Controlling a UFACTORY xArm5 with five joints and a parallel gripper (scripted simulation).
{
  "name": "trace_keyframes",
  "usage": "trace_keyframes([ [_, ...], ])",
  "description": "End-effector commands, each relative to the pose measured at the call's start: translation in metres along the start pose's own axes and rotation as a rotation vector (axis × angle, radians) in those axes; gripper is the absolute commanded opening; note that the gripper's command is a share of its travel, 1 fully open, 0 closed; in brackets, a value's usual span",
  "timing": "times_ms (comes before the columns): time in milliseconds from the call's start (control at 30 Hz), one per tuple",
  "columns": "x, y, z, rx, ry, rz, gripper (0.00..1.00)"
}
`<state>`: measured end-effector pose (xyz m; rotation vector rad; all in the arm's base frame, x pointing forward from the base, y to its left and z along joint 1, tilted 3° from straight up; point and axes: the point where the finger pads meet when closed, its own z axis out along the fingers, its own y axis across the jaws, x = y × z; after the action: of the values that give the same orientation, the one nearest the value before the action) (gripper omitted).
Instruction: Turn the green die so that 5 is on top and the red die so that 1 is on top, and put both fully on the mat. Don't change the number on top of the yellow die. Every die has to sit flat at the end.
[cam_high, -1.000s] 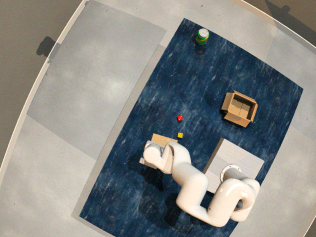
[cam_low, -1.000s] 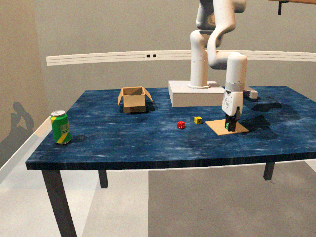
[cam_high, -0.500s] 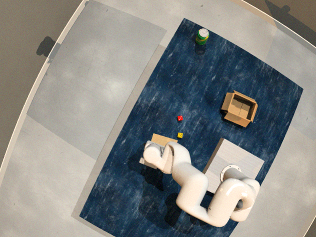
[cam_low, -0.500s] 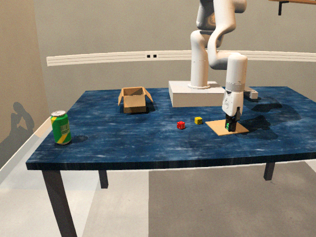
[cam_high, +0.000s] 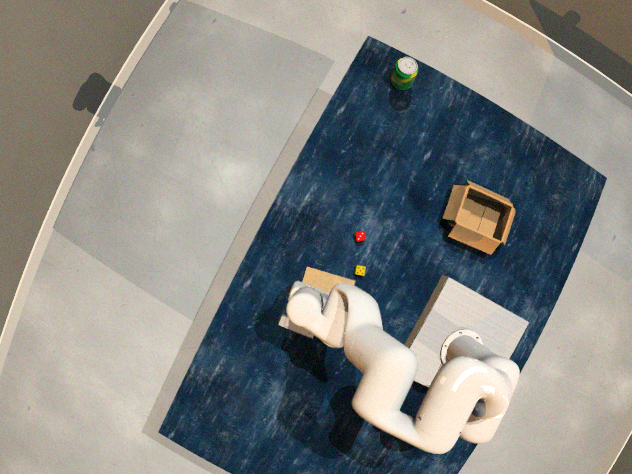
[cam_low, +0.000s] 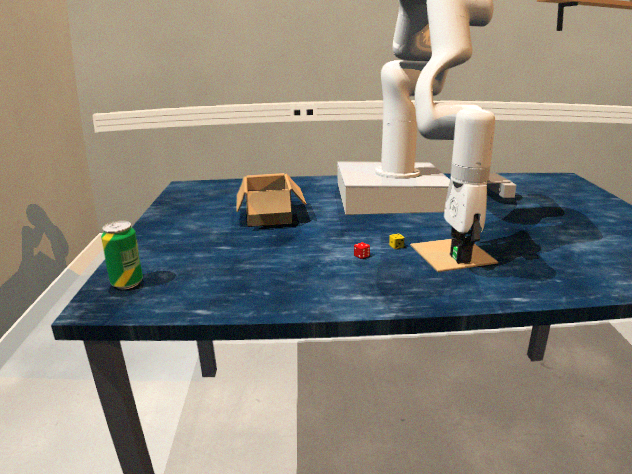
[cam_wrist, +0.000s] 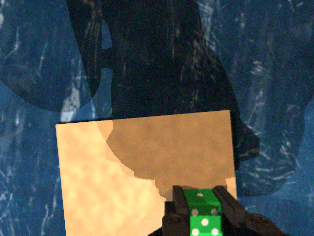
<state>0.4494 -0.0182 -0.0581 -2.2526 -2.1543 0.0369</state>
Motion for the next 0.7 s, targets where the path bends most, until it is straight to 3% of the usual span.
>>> trace_keyframes([
  [0, 0.0, 0.0015, -0.0012, -0.004, 0.0, 0.0, 0.21],
  [100, 0.0, 0.0015, -0.0012, -0.004, 0.0, 0.0, 0.21],
  [533, 0.0, 0.0015, -0.0012, -0.004, 0.0, 0.0, 0.42],
  [667, 0.0, 0.0015, -0.0012, -0.004, 0.0, 0.0, 0.42],
])
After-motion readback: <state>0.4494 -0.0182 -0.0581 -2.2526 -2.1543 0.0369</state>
